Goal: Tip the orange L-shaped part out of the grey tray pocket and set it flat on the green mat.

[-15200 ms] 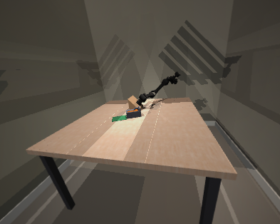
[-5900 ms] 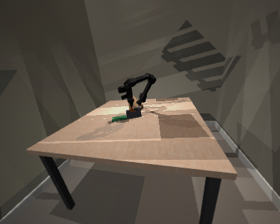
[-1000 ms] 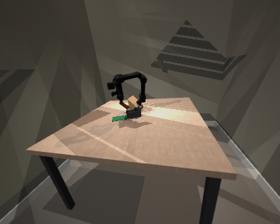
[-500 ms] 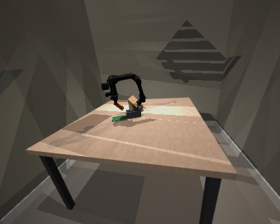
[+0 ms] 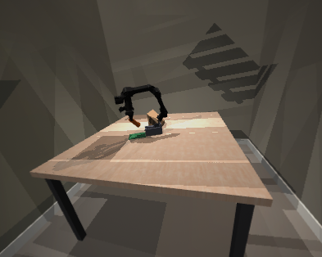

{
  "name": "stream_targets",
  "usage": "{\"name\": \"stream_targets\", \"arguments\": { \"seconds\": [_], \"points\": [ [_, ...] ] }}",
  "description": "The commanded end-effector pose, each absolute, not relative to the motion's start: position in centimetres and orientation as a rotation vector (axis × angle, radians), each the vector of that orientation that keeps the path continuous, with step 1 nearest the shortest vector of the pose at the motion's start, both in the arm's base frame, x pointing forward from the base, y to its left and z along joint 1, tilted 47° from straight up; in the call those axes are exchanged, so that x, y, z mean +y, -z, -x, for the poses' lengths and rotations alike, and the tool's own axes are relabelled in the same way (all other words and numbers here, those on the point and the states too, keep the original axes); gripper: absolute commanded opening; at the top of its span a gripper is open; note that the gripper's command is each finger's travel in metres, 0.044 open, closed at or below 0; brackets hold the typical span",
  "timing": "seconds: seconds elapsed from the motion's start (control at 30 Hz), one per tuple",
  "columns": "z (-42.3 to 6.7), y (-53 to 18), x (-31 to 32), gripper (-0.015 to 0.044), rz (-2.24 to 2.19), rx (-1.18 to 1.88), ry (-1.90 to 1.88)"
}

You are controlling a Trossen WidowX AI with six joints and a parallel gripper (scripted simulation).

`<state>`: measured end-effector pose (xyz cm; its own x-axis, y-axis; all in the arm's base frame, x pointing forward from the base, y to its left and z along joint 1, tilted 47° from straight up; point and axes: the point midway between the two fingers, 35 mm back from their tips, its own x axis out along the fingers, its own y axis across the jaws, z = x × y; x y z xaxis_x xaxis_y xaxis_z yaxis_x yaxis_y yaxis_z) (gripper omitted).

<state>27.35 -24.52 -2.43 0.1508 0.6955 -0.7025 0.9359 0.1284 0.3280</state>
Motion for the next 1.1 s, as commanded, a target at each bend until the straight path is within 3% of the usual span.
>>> {"name": "stream_targets", "arguments": {
  "seconds": [0.0, 1.07],
  "points": [
    [-27.4, 3.0, -23.9, 0.0, -1.632, 1.61, 0.378],
    [-28.1, 6.4, -20.5, 0.0, -1.633, 1.609, 0.376]
  ]
}}
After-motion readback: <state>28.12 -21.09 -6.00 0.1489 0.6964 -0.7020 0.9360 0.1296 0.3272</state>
